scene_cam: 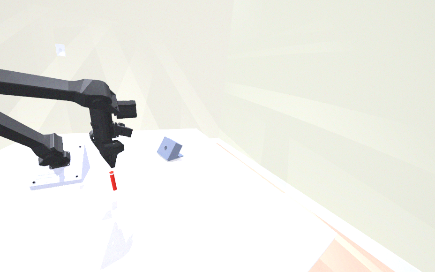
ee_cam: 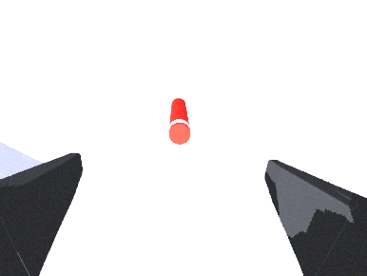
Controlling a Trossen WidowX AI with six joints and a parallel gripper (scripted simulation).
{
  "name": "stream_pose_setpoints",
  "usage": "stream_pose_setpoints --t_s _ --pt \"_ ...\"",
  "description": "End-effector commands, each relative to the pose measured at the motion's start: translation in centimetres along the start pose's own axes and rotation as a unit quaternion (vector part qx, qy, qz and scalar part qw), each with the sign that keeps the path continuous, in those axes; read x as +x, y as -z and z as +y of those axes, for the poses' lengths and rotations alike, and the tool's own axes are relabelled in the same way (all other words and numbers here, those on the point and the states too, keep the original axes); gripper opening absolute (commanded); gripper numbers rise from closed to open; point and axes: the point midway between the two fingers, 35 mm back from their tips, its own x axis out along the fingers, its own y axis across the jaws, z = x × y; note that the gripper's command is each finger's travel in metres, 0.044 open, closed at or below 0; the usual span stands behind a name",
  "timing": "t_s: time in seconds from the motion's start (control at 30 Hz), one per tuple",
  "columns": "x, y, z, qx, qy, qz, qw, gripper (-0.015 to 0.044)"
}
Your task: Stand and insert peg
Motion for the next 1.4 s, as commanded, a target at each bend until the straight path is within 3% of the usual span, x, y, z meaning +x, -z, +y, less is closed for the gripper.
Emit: stream_pose_setpoints --t_s 0.0,1.37 --pt "-0.1 -0.1 -0.2 0.001 0.008 0.003 1.0 0.044" --pt "6.3 -0.2 -0.3 0.002 0.008 0.002 1.0 0.044"
